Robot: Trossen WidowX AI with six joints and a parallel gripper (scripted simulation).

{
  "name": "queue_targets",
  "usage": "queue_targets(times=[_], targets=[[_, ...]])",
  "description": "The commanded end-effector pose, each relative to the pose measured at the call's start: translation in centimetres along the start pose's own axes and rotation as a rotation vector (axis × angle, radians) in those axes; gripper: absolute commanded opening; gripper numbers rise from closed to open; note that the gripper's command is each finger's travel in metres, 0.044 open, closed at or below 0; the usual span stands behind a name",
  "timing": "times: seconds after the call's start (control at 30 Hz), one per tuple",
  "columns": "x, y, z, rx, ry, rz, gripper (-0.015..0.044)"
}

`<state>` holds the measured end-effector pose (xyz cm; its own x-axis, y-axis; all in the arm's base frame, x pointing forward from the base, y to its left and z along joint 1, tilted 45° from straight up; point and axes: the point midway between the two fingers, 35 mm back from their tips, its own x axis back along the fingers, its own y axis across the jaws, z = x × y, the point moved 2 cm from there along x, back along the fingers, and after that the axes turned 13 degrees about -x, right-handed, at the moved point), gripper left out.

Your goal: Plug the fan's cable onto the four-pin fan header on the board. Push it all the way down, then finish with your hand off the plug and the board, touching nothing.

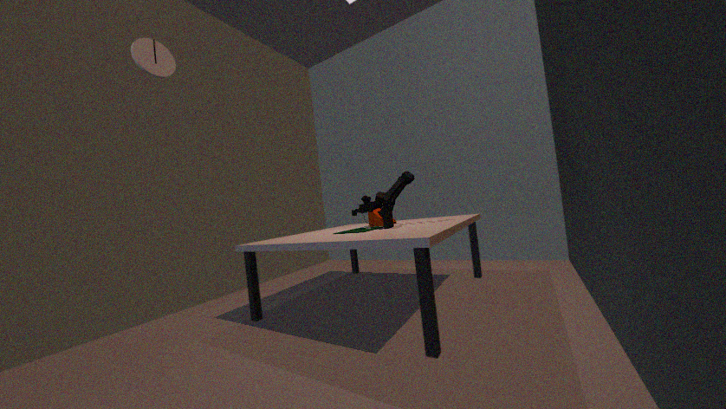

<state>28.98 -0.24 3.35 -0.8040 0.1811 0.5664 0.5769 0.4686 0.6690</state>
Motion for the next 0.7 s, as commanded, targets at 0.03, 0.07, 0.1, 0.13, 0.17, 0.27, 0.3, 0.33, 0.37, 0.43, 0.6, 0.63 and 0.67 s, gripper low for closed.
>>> queue_targets(times=[0.03,0.07,0.1,0.13,0.17,0.27,0.3,0.33,0.37,0.43,0.6,0.63,0.67], targets=[[0.0,0.0,0.0,0.002,0.002,0.000,0.0000],[0.0,0.0,0.1,0.002,0.002,0.000,0.0000],[0.0,0.0,0.2,0.002,0.001,0.000,0.0000],[0.0,0.0,0.3,0.001,0.001,0.000,0.0000],[0.1,-0.1,0.4,0.001,0.001,0.000,0.0000],[0.1,-0.1,0.7,0.000,0.001,0.000,0.0000],[0.1,-0.1,0.8,0.000,0.001,0.000,0.0000],[0.1,-0.1,0.9,0.000,0.001,0.000,0.0000],[0.1,-0.1,0.9,0.000,0.001,0.000,0.0000],[0.1,-0.1,1.1,0.000,0.001,0.000,0.0000],[0.2,-0.2,1.6,-0.001,0.001,0.001,0.0000],[0.2,-0.2,1.7,-0.001,0.001,0.001,0.0000],[0.2,-0.2,1.7,-0.001,0.001,0.001,0.0000]])
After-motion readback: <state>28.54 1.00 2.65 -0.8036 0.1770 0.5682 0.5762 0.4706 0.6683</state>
